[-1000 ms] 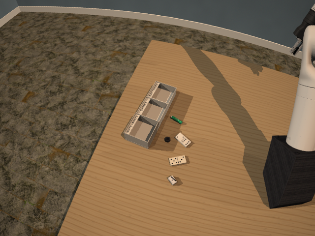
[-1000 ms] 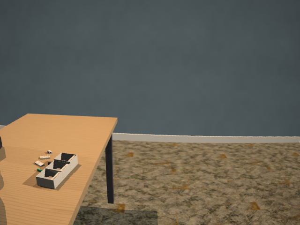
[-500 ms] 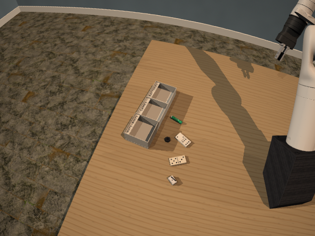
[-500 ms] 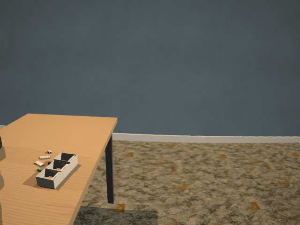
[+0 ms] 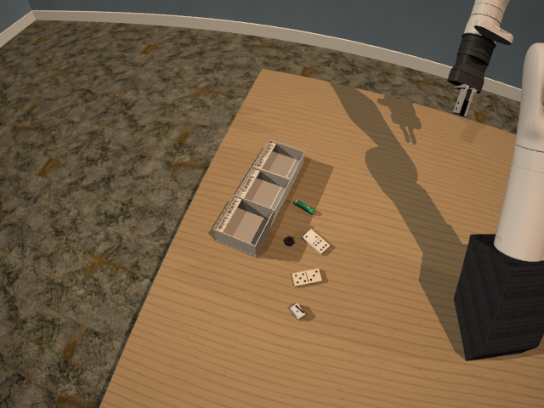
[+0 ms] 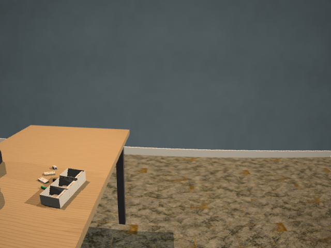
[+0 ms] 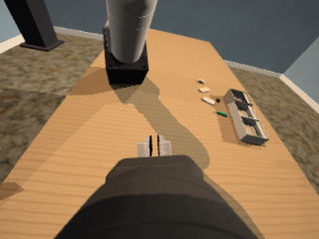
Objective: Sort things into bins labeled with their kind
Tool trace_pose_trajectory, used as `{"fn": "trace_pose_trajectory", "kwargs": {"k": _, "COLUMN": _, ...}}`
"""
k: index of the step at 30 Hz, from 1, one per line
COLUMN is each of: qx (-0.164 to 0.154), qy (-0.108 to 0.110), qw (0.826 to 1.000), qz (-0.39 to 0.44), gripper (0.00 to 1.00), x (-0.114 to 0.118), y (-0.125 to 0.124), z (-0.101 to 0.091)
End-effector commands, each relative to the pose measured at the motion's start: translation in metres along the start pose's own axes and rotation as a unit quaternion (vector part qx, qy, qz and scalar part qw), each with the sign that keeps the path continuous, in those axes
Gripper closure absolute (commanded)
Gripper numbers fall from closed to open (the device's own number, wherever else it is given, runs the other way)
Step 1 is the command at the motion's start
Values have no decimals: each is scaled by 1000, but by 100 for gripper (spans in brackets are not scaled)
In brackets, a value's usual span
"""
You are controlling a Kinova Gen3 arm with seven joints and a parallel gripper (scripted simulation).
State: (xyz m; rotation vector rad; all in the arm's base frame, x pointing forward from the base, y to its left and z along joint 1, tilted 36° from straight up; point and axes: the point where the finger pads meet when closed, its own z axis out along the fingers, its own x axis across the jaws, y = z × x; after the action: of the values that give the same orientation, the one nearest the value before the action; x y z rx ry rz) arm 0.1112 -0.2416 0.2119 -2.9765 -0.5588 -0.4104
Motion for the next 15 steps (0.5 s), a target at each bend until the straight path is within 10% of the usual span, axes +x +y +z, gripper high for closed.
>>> {"fn": "trace_pose_trajectory", "kwargs": {"k": 1, "qx": 21, "qy": -8, "qw": 999, "qz": -23, "gripper": 69, "x": 12, "y": -2, "z": 9}}
{"fn": "trace_pose_trajectory", "kwargs": {"k": 15, "qx": 87, "qy": -99, "qw": 986, "qz": -106, "gripper": 69, "x": 53, "y": -22, "z": 46}}
